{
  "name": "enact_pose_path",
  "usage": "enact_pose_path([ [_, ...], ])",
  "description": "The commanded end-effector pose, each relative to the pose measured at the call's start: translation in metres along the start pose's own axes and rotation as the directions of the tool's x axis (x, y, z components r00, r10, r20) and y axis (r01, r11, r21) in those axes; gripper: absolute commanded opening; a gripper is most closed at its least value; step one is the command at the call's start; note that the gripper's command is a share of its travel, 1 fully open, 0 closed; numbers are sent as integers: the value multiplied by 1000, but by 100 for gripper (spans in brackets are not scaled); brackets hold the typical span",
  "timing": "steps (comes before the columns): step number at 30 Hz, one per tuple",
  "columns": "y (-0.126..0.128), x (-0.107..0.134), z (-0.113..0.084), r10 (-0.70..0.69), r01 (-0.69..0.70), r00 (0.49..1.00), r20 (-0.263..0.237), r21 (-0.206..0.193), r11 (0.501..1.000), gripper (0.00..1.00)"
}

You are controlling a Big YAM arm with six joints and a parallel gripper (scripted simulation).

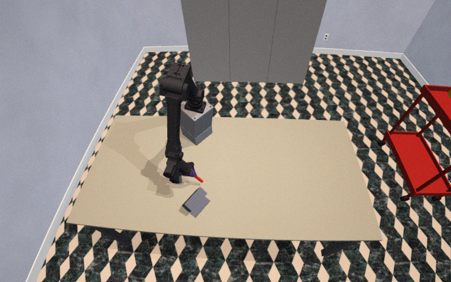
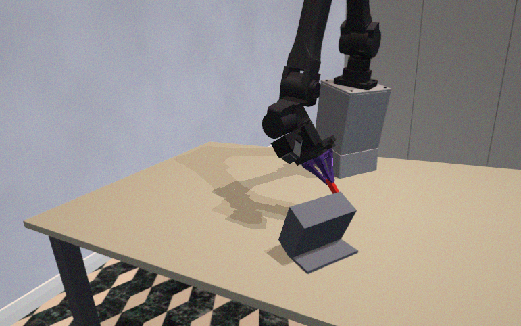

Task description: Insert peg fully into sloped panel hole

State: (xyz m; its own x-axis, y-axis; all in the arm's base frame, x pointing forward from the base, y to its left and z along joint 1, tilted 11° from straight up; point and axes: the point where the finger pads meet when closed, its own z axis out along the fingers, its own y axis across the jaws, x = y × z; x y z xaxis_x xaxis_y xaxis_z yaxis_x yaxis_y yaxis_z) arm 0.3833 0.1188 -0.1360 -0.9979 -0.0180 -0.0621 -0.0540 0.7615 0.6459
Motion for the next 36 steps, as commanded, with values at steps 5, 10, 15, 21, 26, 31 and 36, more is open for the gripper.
enact_pose_path([
  [5, -17, -18, -7, 47, -44, 998, 52, -44, 998, 0],
  [10, -25, -22, -11, 76, -70, 995, 69, -80, 994, 0],
  [15, -29, -24, -14, 90, -82, 993, 79, -104, 991, 0],
  [21, -37, -28, -20, 120, -104, 988, 98, -154, 983, 0],
  [26, -43, -31, -26, 141, -116, 983, 114, -199, 973, 0],
  [31, -46, -33, -29, 151, -120, 981, 125, -226, 967, 0],
  [36, -53, -37, -36, 173, -129, 974, 143, -274, 953, 0],
])
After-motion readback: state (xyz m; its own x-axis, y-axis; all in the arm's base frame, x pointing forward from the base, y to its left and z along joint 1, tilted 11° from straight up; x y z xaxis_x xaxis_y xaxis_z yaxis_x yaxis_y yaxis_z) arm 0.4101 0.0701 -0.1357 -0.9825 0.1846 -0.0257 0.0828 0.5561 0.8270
